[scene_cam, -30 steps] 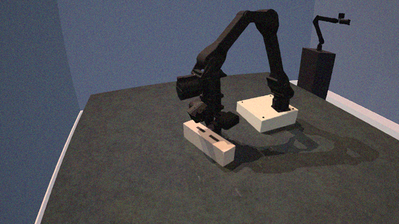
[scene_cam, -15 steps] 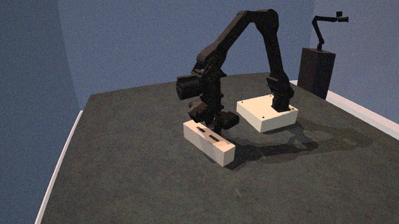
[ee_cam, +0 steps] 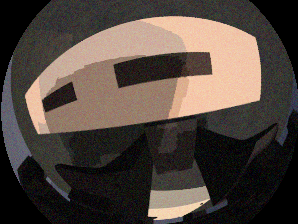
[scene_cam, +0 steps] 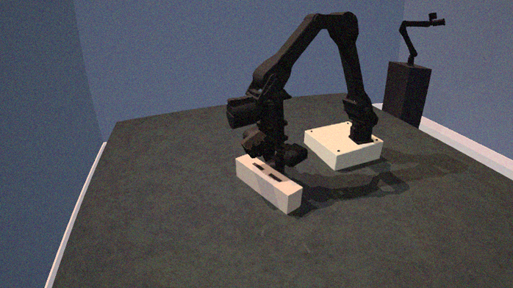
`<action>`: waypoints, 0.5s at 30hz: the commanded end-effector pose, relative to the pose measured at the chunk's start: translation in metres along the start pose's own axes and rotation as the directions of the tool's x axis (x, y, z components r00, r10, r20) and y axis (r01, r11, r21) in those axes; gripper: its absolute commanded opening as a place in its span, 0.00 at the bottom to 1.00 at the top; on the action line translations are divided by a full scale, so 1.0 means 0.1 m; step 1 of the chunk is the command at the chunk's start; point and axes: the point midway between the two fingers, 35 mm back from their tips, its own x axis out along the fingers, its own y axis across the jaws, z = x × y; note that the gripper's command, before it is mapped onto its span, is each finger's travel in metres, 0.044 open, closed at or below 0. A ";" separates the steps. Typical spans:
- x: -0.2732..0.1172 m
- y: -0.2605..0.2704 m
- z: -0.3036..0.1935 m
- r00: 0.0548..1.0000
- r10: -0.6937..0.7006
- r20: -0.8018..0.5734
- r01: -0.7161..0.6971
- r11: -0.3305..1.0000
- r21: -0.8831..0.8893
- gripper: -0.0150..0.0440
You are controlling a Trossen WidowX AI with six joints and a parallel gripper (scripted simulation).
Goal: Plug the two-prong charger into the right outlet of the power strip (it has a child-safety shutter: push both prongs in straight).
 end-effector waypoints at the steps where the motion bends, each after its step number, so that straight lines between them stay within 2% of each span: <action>1: 0.00 0.00 -0.01 1.000 0.000 0.003 0.000 1.000 0.002 0.25; 15: 0.00 0.00 -0.04 1.000 -0.001 0.011 0.001 1.000 0.006 0.25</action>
